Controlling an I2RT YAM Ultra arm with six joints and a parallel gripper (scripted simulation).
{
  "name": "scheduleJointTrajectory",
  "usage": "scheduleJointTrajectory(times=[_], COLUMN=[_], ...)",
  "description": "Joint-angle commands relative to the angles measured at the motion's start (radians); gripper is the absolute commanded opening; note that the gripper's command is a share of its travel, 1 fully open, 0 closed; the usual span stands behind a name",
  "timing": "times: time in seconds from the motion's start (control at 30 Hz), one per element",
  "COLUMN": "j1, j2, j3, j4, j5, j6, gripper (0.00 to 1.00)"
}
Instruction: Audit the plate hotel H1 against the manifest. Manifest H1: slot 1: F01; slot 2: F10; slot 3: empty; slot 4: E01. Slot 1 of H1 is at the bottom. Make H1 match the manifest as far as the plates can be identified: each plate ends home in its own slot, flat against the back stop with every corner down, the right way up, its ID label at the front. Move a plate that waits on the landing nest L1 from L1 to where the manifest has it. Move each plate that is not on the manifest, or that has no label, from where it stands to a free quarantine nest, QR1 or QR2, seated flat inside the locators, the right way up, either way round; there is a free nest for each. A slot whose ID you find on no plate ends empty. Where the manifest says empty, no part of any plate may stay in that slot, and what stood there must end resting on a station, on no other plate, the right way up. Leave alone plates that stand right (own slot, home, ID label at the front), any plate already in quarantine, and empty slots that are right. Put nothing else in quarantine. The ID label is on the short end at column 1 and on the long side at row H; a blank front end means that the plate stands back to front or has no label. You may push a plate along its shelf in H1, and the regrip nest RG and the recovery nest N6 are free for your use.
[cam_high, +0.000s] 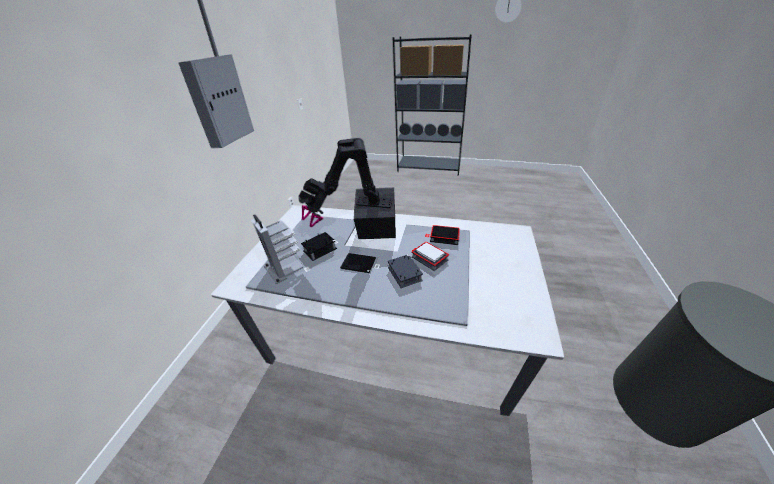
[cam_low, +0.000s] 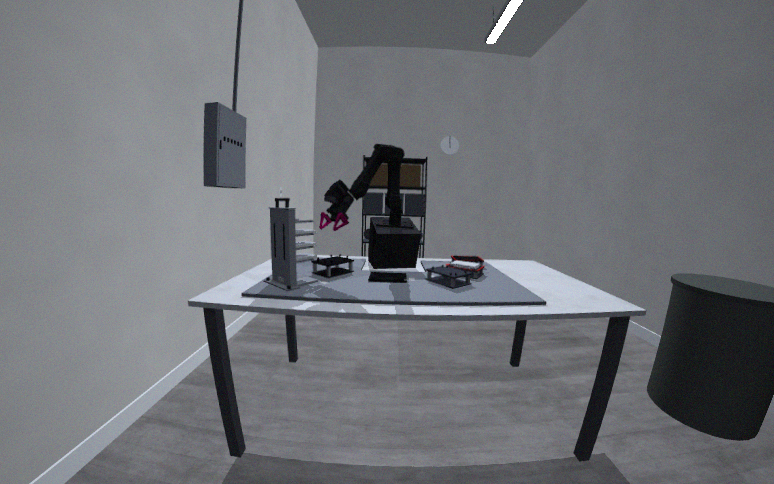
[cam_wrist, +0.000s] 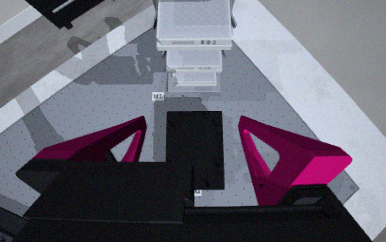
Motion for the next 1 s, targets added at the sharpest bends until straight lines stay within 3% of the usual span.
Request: scheduleJointTrajectory(times=[0.0, 0.57, 0.97], j1=[0.003, 0.046, 0.049], j2=[0.006, 0.081, 0.087], j3=[0.013, 0.095, 0.102], j4=[0.035, 0.045, 0.045], j5=[0.006, 0.04, 0.043], j6=[0.007, 0.039, 0.041], gripper=[1.0, 1.0, 1.0])
